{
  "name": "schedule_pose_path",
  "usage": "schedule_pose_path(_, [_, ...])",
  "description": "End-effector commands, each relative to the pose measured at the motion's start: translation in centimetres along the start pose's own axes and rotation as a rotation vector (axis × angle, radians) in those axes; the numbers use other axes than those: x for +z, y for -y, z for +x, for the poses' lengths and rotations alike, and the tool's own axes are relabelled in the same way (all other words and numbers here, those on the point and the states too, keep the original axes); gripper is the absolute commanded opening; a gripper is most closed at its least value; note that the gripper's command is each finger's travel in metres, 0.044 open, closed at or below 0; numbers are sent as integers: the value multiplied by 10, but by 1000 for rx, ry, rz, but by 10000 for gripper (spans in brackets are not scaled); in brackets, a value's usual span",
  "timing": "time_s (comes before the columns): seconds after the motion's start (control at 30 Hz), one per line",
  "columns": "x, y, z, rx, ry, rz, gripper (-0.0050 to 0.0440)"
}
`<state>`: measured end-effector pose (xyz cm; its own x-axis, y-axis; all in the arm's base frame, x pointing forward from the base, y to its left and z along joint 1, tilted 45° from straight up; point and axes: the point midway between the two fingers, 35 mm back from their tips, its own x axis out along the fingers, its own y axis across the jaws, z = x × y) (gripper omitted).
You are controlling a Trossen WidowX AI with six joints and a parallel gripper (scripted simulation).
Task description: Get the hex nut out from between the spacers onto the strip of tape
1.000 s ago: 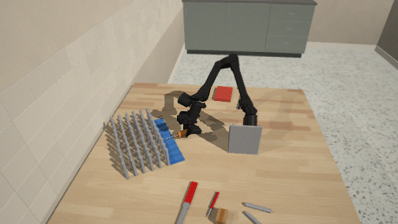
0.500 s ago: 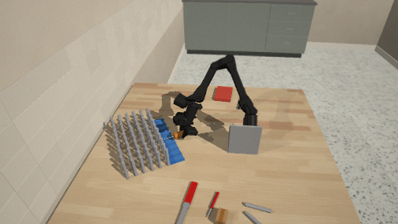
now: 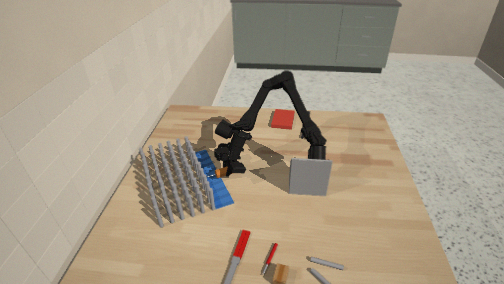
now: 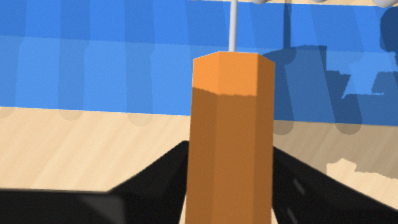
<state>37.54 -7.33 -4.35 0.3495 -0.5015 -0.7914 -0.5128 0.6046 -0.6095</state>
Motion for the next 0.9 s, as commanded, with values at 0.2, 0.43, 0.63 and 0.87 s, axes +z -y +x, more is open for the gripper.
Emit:
schedule_pose_path(0.2, [20, 4, 1, -15, 17, 7, -50])
schedule_pose_path(0.43, [27, 2, 4, -15, 19, 8, -50])
schedule_pose_path(0.63, [27, 6, 2, -20, 23, 15, -50])
schedule_pose_path(0.87, [24, 0, 5, -10, 15, 2, -50])
